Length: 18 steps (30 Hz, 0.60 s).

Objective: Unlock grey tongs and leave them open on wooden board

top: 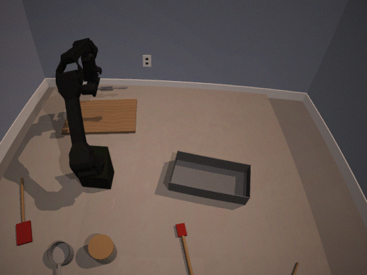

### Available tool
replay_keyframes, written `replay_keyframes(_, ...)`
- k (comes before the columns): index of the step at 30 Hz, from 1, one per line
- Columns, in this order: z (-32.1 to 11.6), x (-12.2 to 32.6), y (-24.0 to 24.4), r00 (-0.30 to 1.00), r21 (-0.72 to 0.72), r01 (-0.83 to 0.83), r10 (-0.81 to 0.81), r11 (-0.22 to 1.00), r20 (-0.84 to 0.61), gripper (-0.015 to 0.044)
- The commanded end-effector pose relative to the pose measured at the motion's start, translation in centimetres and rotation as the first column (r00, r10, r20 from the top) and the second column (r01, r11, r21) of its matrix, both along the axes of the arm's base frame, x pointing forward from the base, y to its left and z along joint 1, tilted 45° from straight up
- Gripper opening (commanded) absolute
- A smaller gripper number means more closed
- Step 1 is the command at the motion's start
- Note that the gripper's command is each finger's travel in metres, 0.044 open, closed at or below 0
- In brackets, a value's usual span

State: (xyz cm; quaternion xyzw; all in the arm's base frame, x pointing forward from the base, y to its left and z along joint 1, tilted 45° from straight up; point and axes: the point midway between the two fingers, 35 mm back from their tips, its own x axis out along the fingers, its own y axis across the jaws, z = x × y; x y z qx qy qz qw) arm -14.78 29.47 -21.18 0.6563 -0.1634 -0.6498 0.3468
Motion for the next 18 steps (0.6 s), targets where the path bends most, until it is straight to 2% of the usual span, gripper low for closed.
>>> replay_keyframes(1, -0.6, 0.0, -0.5, 1.0, 0.001, 0.004, -0.004, 1.0, 0.002, -0.015)
replay_keyframes(18, -2.7, 0.3, -2.4, 1.0, 0.008, 0.005, -0.005, 1.0, 0.0, -0.015)
